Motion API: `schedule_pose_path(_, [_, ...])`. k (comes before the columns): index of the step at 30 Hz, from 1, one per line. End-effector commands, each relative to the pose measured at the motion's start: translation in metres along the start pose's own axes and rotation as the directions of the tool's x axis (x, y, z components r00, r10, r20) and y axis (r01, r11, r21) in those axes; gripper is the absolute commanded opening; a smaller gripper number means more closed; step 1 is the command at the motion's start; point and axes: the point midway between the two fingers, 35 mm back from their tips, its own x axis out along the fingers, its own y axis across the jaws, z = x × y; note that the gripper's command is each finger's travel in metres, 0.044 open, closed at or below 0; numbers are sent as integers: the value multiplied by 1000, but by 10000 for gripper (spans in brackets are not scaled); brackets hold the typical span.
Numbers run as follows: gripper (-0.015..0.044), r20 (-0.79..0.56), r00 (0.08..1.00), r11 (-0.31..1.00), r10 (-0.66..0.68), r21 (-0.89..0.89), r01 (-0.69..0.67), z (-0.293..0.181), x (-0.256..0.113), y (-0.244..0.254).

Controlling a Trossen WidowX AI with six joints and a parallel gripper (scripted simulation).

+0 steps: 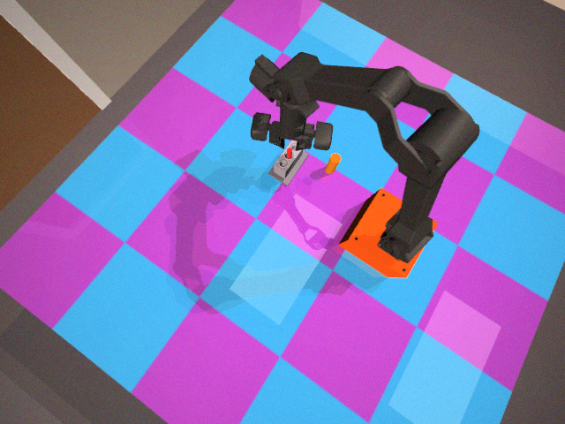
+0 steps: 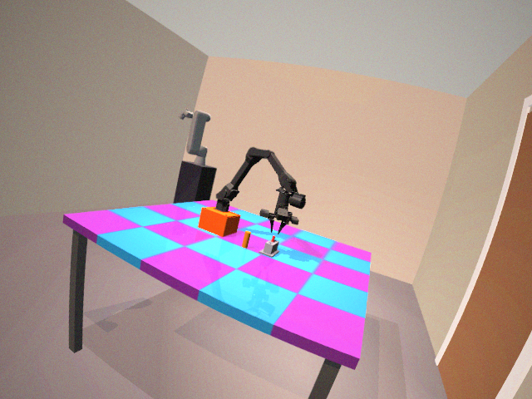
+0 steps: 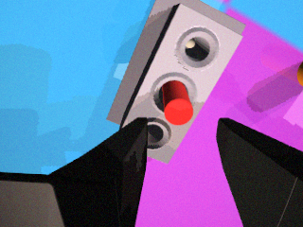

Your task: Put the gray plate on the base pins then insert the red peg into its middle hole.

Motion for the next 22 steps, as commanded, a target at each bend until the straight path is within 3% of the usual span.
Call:
schedule_pose_path(1, [150, -4, 1000, 1000, 3, -2, -3, 0, -4, 0])
schedule_pose_path(22, [150, -3, 1000, 1000, 3, -2, -3, 2, -20, -3])
